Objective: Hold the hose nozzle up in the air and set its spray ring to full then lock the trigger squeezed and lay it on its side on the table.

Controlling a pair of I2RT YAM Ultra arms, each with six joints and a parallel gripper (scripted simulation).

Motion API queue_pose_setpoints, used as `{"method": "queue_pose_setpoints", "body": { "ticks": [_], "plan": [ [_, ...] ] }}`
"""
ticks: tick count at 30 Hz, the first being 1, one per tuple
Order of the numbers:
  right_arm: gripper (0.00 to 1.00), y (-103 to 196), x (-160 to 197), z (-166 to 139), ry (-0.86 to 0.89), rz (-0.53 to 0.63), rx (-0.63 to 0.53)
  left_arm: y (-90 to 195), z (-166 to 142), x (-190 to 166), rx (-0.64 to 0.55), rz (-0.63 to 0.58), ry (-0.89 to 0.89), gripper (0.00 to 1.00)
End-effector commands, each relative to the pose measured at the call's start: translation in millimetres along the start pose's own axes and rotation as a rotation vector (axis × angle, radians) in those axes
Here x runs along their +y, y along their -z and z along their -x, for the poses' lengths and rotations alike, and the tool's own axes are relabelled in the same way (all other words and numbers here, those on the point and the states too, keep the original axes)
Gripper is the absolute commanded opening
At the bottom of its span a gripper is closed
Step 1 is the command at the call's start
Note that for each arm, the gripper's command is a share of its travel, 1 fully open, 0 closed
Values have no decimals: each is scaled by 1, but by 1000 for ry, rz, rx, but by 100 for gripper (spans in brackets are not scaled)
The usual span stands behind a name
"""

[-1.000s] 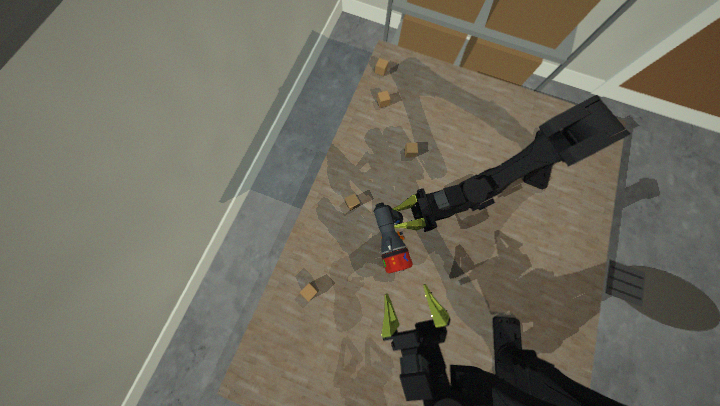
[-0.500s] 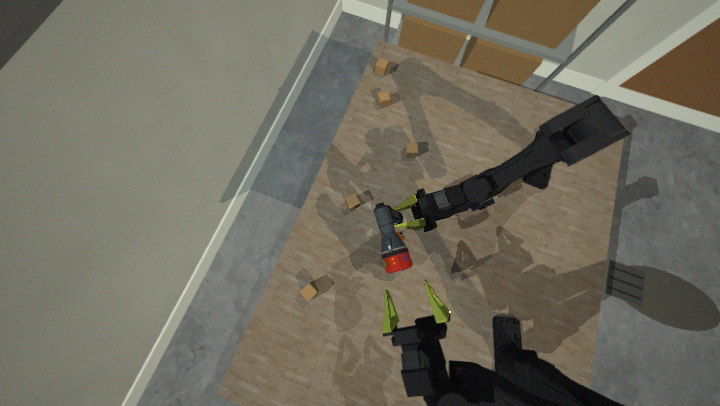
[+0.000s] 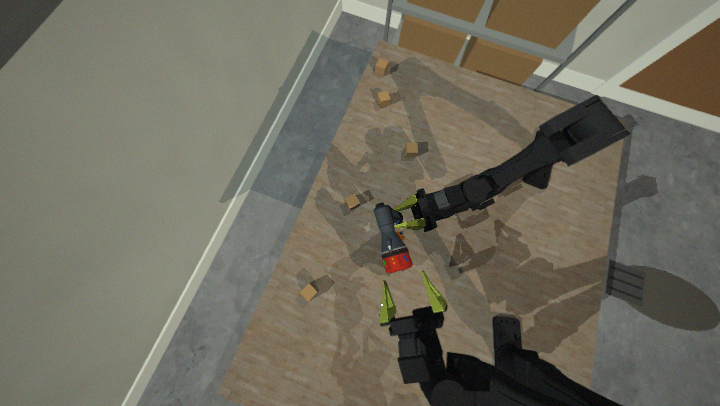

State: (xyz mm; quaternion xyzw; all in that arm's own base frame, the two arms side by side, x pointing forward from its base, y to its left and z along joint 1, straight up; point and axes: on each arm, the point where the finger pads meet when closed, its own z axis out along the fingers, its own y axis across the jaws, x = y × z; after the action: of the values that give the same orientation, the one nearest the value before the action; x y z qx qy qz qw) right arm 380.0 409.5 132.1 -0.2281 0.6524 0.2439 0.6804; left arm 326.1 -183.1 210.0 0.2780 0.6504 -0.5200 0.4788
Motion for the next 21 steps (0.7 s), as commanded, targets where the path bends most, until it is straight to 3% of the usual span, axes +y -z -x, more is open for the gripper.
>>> {"method": "queue_pose_setpoints", "body": {
  "ticks": [1,8,10,12,21],
  "plan": [
    [35,-8,-5,68,-44,-9,-178,-8,13,0,-15,2,-44,87],
    [35,-8,-5,68,-44,-9,-178,-17,10,2,-10,4,-35,87],
    [35,-8,-5,68,-44,-9,-178,-17,22,-6,-27,-3,-74,87],
    [35,-8,-5,68,-44,-9,-178,-22,8,4,-7,5,-30,87],
    [35,-8,-5,68,-44,-9,-178,-35,13,0,-13,2,-46,87]
  ]
}}
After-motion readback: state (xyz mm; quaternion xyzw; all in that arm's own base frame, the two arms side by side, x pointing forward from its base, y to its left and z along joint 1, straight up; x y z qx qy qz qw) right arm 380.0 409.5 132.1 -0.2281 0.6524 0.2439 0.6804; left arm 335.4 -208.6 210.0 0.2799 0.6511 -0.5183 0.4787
